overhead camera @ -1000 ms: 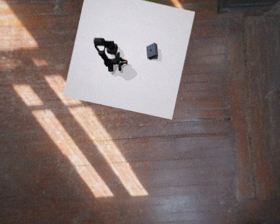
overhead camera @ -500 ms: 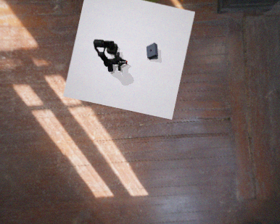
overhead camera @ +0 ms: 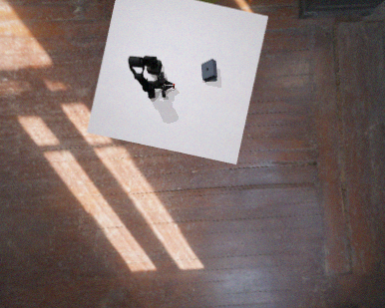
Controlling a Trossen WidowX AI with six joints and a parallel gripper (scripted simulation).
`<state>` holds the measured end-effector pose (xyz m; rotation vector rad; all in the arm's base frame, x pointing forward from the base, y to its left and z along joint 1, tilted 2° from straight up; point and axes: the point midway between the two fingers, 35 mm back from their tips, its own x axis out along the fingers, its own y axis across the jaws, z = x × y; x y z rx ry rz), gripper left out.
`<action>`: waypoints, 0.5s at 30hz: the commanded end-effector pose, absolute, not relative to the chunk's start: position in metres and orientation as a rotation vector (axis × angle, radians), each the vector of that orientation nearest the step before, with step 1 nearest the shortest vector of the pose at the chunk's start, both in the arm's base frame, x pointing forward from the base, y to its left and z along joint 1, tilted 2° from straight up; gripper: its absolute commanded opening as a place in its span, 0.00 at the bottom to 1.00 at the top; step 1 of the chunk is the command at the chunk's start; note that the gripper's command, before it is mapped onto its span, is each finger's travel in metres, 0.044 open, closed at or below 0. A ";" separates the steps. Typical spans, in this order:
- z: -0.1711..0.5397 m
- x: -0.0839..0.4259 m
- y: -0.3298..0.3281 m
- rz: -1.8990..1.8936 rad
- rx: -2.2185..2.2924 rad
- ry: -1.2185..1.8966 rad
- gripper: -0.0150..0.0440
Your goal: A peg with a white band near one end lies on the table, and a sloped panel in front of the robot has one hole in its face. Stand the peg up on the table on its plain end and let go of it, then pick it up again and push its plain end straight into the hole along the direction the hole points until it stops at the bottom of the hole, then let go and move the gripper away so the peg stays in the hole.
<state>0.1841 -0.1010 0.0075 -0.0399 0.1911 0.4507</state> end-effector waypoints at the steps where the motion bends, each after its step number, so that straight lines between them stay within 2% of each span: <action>1: 0.005 0.183 -0.101 0.451 -0.040 0.192 0.34; 11: 0.005 0.181 -0.102 0.441 -0.033 0.180 0.34; 12: 0.007 0.182 -0.102 0.440 -0.031 0.178 0.35; 15: 0.007 0.182 -0.102 0.439 -0.031 0.177 0.47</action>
